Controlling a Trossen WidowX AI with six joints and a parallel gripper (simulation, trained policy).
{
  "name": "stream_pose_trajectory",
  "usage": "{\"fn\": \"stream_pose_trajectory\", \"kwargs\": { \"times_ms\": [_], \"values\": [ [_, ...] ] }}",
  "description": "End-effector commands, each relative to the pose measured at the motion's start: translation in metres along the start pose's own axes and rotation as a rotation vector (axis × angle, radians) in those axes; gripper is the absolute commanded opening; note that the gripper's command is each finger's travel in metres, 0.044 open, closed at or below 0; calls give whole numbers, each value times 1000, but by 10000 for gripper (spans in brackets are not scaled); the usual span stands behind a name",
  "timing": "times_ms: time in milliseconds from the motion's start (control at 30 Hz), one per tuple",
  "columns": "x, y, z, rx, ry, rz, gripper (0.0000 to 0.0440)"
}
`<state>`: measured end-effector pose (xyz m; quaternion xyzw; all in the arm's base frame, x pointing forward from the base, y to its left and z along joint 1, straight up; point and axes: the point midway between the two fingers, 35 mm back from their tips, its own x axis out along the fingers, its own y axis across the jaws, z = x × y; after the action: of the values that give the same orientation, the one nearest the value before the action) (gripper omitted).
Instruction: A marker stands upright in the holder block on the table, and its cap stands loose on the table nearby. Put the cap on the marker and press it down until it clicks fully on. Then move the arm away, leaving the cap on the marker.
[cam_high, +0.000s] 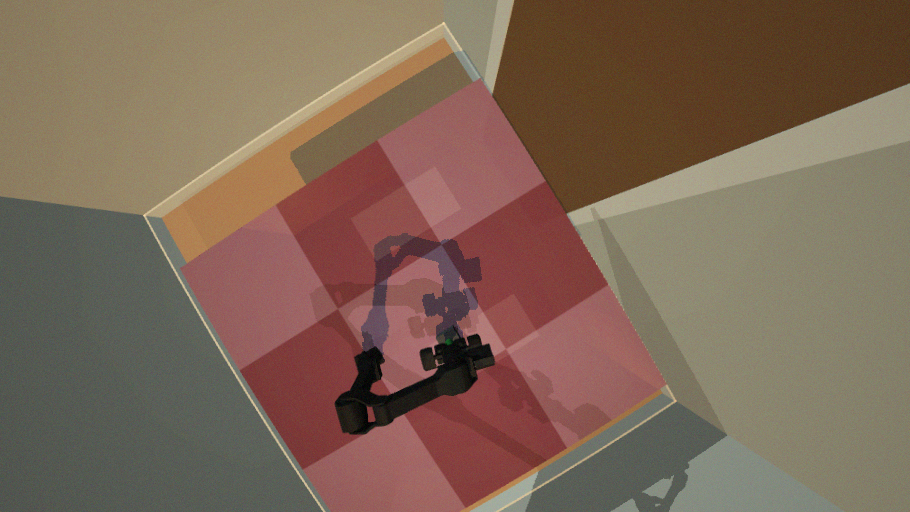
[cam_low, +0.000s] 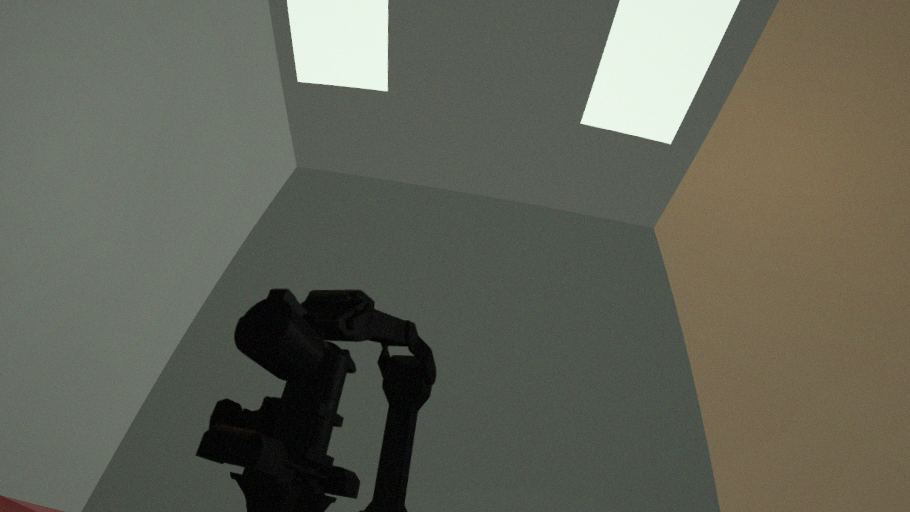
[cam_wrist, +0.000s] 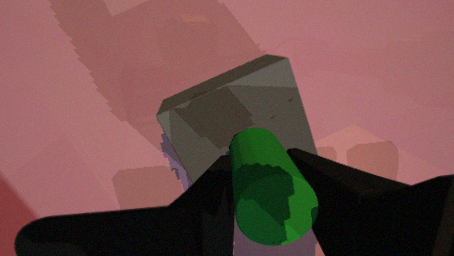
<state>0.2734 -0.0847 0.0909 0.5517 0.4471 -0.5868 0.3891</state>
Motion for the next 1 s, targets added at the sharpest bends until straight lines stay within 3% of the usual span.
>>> {"fn": "stream_pose_trajectory", "kwargs": {
  "times_ms": [0, 233, 400, 533, 800, 967],
  "values": [
    [15, -7, 8, 3, -30, -52, 120],
    [16, -7, 9, -12, -30, -45, 130],
    [17, -15, 9, -19, -23, -69, 172],
    [17, -21, 8, -23, -19, -78, 240],
    [11, -21, 9, -28, -22, -37, 440],
    [-2, -17, 9, -21, -29, 10, 440]
  ]
}}
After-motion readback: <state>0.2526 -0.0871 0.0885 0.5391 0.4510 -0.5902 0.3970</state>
